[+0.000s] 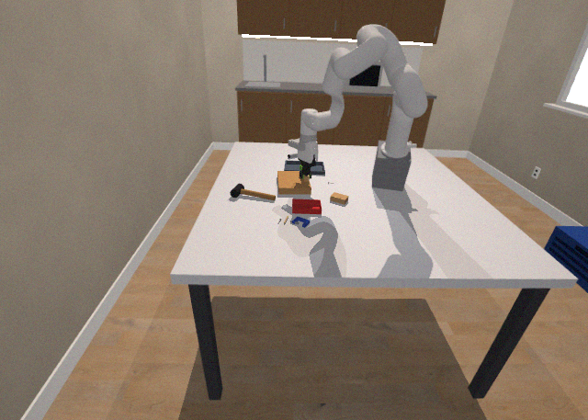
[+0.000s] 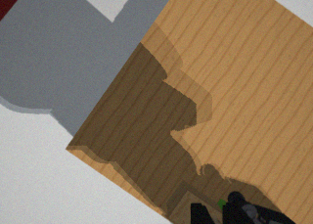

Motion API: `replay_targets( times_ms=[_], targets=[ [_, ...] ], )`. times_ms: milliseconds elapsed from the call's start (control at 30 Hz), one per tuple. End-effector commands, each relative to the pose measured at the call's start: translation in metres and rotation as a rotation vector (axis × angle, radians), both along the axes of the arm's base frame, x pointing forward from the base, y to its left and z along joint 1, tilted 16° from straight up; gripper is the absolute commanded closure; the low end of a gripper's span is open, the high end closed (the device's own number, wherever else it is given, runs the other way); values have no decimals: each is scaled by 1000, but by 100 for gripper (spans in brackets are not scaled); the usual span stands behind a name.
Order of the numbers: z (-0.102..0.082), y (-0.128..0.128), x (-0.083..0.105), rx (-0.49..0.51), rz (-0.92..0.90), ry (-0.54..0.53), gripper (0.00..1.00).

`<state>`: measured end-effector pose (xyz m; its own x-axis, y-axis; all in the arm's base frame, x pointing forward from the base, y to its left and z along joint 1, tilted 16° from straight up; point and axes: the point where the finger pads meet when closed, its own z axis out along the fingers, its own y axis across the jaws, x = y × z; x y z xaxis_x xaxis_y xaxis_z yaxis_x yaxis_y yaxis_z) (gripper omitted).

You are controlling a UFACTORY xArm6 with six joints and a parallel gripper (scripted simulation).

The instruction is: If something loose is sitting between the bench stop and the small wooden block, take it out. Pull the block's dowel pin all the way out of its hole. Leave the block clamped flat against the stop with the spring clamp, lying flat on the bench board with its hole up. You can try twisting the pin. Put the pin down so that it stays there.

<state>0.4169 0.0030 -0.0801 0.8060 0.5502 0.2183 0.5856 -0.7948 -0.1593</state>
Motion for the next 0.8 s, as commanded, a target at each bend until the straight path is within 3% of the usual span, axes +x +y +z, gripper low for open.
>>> replay_targets(
  times_ms=[0, 767],
  targets=[
    [1, 0, 2, 3, -51, 10, 100],
    [2, -1, 2, 22, -252, 63, 100]
  ],
)
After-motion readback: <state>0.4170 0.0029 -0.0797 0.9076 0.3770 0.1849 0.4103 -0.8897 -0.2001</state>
